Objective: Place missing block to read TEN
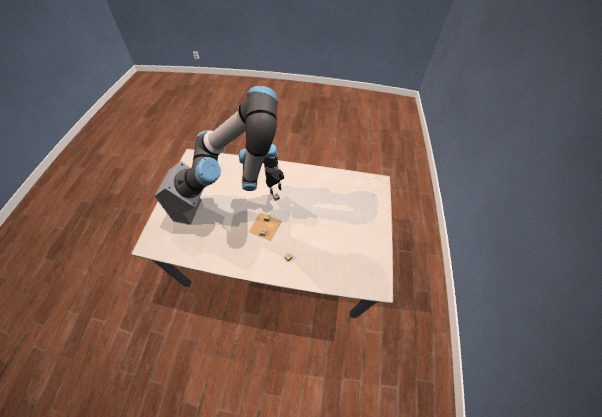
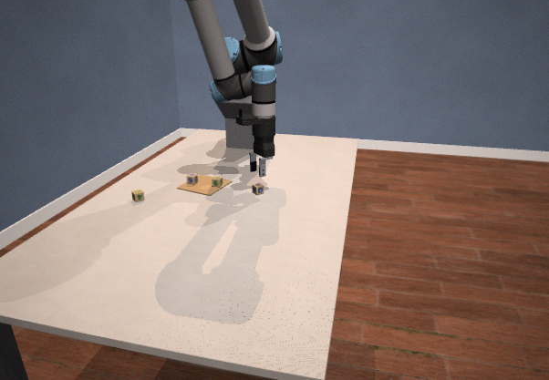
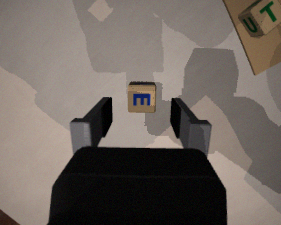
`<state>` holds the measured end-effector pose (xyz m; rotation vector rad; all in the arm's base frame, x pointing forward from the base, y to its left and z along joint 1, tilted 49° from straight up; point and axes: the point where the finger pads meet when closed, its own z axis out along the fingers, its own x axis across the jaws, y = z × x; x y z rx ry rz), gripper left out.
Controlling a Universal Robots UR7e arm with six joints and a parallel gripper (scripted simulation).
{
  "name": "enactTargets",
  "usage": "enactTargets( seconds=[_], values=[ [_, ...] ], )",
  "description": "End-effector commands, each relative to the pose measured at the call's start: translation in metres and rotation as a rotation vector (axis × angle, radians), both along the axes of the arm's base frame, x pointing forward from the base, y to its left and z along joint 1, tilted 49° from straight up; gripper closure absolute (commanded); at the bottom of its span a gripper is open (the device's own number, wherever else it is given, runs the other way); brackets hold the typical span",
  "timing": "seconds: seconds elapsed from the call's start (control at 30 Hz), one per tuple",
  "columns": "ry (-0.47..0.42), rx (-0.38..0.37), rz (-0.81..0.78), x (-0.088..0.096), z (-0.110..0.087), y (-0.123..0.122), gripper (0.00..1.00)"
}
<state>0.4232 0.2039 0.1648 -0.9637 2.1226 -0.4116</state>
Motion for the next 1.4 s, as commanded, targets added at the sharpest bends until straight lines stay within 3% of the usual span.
enactTargets(
  seconds=[0.0, 0.6, 1.37],
  values=[
    [-0.001, 0.0, 0.0, 0.005, -0.004, 0.0, 0.0],
    [-0.001, 0.0, 0.0, 0.021, -0.018, 0.0, 0.0],
    [-0.001, 0.0, 0.0, 0.024, -0.021, 0.0, 0.0]
  ],
)
